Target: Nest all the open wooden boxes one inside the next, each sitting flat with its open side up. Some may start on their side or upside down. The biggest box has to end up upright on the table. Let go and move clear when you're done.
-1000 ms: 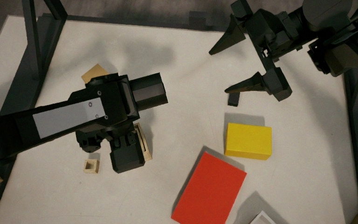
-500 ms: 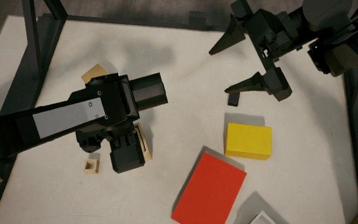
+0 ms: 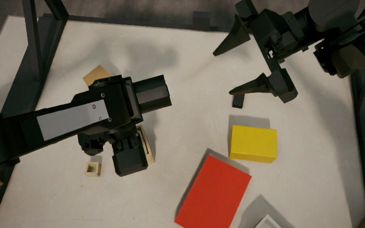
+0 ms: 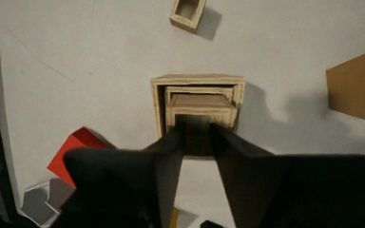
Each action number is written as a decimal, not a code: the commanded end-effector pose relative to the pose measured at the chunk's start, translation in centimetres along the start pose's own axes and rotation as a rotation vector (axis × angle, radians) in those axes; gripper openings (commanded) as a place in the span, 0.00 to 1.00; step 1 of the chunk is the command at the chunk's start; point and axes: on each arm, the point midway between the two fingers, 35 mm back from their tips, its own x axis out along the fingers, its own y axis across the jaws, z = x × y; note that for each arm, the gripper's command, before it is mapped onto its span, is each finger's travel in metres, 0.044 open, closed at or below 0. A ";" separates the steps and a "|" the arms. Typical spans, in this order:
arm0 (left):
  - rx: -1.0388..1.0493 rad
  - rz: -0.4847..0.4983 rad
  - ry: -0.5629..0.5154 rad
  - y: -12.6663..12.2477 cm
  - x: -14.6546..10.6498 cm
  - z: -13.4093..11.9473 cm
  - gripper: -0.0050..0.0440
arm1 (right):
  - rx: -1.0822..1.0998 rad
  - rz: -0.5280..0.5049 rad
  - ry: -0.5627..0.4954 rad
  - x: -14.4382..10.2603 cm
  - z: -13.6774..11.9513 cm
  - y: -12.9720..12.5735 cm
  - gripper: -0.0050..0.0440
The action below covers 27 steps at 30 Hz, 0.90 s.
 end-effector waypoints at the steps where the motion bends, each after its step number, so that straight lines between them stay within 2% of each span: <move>1: -0.017 0.000 -0.003 -0.2 0.0 0.5 0.92 | 0.015 0.004 0.022 -0.3 -0.9 0.5 0.48; 27: -0.017 0.000 -0.003 -0.2 0.0 0.5 0.92 | 0.038 0.016 0.007 2.0 -1.0 0.4 0.48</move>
